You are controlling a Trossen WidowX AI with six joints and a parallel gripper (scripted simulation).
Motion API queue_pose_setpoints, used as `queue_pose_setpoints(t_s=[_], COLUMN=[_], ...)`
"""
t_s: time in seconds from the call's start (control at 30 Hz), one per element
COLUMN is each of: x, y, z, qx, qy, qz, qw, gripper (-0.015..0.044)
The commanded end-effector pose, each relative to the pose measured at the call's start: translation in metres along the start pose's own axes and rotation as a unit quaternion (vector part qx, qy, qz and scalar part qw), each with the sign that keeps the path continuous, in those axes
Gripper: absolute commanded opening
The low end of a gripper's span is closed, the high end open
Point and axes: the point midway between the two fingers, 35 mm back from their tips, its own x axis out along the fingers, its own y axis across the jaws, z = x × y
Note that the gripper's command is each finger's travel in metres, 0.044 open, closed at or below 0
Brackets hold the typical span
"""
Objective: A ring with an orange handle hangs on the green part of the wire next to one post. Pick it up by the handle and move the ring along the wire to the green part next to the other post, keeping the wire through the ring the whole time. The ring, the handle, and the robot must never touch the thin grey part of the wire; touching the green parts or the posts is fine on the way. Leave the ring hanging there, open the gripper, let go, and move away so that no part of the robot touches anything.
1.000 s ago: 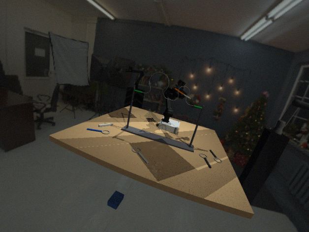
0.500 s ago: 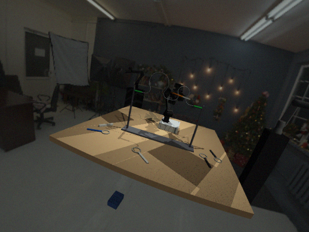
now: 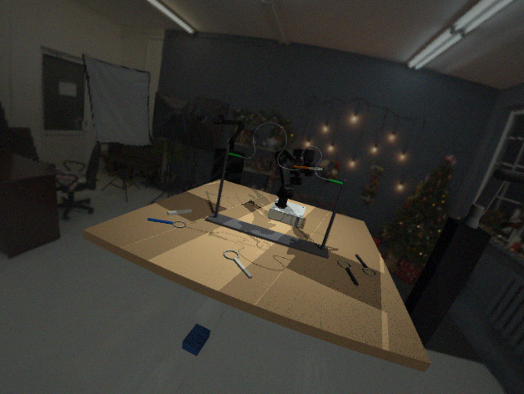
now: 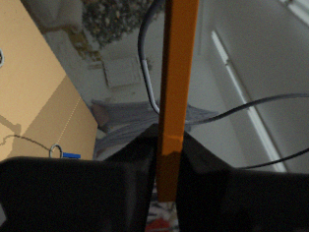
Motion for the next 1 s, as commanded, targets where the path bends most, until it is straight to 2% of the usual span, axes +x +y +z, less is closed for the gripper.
queue_pose_setpoints(t_s=[0.0,0.37,0.97], x=[-0.003,0.000,-0.022], y=[0.013,0.052,0.105], z=[0.000,0.006,0.034], qx=[0.033,0.147,0.318], qy=[0.010,-0.015,0.008], qz=[0.019,0.070,0.155], qw=[0.999,0.987,0.935], gripper=[-0.0150,-0.0150,-0.0150])
